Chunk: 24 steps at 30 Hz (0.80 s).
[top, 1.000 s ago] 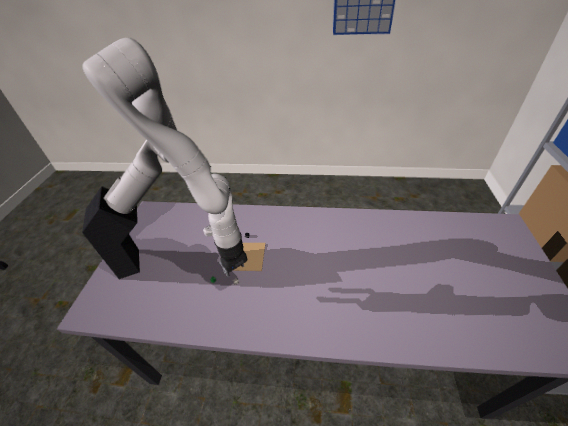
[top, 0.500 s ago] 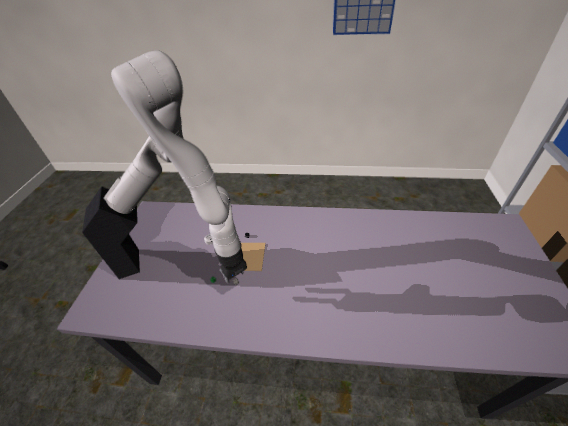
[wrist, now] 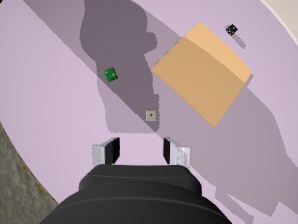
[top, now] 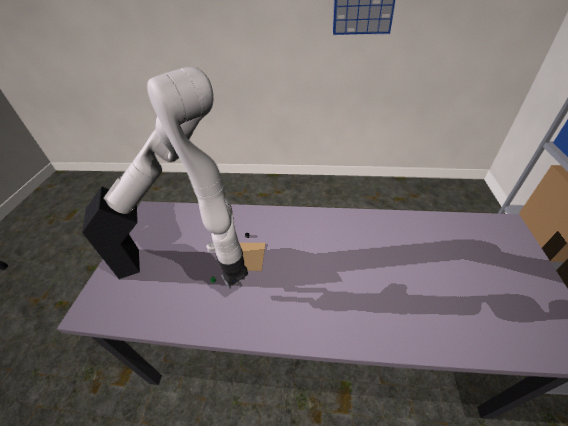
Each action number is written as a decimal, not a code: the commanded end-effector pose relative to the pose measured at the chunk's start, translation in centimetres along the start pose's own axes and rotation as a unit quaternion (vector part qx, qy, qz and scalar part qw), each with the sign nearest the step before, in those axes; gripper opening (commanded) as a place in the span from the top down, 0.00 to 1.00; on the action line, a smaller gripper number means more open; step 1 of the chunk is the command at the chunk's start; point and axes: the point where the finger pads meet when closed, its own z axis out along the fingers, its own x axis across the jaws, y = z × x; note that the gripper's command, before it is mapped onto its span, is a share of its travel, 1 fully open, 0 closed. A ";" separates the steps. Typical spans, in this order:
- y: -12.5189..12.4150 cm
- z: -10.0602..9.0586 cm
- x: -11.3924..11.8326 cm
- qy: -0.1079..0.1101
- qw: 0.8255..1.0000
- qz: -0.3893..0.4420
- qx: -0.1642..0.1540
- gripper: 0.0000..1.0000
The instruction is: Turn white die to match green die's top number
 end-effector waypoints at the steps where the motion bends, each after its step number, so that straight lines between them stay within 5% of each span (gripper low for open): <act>1: 0.0 0.7 0.5 0.001 1.000 -0.005 0.001 0.00; 24: 0.0 2.9 0.4 0.001 1.000 -0.005 0.001 0.00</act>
